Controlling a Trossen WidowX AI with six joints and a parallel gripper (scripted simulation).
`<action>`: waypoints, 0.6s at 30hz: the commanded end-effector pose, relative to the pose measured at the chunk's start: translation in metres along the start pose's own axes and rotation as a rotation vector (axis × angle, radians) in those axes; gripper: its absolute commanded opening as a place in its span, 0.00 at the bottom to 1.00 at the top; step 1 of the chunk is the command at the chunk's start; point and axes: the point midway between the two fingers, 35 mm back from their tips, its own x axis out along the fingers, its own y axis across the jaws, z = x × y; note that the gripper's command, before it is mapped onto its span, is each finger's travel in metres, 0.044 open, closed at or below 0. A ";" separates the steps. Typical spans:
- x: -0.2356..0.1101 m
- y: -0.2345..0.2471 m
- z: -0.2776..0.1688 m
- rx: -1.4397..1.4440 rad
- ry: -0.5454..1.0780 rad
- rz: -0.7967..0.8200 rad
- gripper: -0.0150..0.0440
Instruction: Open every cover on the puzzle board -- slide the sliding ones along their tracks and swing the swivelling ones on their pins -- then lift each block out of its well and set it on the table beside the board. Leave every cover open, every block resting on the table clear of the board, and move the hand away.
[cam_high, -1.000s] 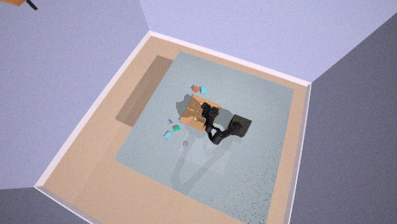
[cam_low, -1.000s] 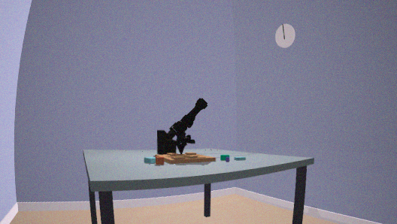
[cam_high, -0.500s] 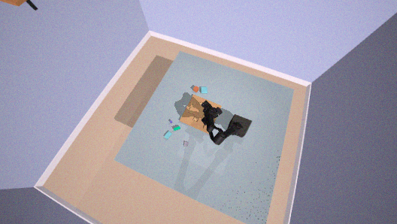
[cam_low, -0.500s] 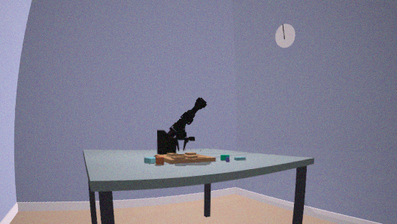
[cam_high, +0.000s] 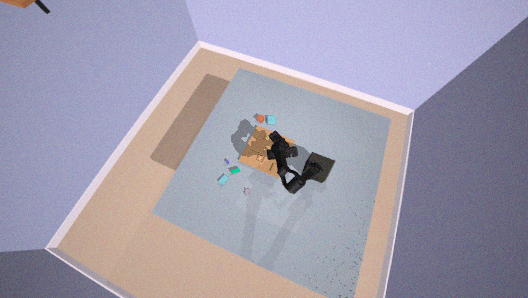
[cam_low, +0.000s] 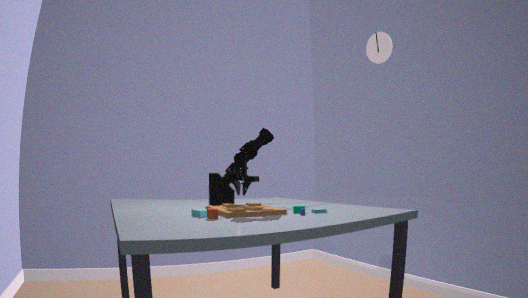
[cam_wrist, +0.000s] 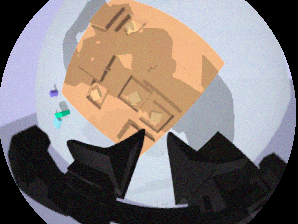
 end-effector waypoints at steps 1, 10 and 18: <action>-0.007 0.001 0.000 0.088 -0.006 -0.001 0.50; 0.001 0.002 0.000 0.095 -0.006 -0.001 0.50; 0.020 0.003 -0.001 0.095 -0.005 -0.001 0.50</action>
